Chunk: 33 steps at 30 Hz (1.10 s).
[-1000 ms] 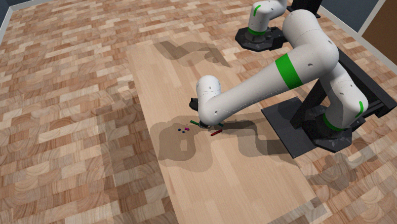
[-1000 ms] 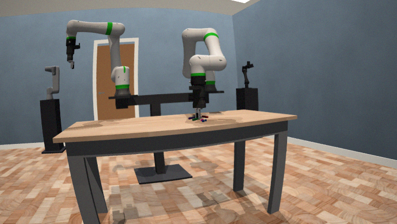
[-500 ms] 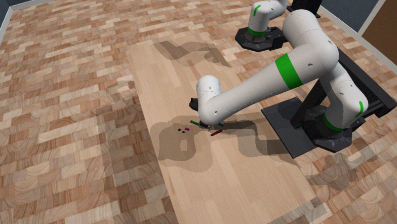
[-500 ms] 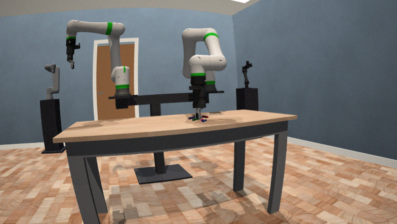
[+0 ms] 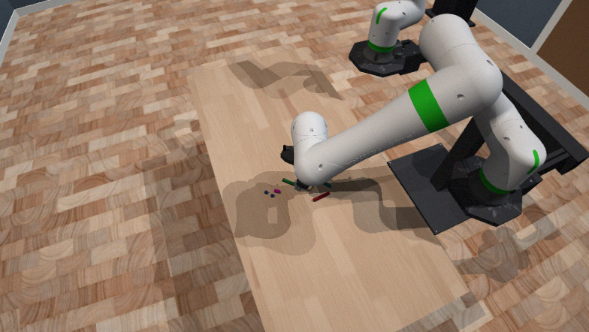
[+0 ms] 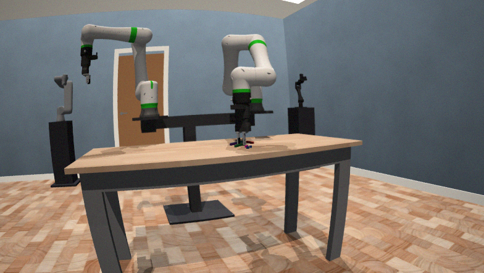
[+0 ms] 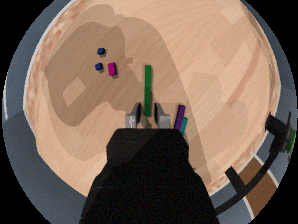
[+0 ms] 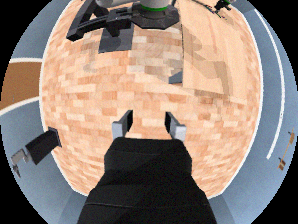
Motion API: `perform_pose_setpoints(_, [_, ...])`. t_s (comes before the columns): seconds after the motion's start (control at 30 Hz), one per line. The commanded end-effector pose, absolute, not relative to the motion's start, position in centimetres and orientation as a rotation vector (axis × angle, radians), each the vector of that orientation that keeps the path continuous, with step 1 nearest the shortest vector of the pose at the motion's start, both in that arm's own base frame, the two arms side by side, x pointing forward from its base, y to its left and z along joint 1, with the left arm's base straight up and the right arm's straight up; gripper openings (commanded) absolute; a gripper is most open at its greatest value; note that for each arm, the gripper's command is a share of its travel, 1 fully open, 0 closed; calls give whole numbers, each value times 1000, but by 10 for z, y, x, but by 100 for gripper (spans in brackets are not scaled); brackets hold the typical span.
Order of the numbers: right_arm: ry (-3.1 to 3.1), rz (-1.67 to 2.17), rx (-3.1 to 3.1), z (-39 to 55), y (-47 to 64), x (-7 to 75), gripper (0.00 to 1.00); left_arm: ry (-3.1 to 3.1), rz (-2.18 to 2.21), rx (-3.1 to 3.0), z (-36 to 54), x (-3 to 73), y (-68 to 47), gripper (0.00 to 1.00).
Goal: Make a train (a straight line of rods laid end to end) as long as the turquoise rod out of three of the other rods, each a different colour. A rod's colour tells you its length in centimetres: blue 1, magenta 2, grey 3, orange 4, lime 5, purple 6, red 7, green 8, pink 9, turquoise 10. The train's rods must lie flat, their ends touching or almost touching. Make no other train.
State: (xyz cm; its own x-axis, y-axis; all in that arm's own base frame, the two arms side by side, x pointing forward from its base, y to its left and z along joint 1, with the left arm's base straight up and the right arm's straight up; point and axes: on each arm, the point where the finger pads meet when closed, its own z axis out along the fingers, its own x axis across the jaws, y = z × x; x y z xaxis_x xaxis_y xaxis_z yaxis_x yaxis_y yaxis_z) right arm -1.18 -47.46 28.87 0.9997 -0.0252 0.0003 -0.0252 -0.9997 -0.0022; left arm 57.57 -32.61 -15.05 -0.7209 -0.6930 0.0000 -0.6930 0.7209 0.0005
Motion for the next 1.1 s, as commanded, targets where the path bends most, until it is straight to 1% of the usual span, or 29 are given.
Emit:
perform_pose_setpoints(0.0, [40, 0, -3141, 290, -475, -12, 100, -2915, 2, 1174, -149, 577, -327, 54])
perform_pose_setpoints(0.23, [40, 0, -3141, 290, -475, -12, 100, -2915, 2, 1174, -142, 577, -327, 54])
perform_pose_setpoints(0.83, [40, 0, -3141, 290, -475, -12, 100, -2915, 2, 1174, -68, 577, -327, 54])
perform_pose_setpoints(1.07, [40, 0, -3141, 290, -475, -12, 100, -2915, 2, 1174, -59, 576, -327, 54])
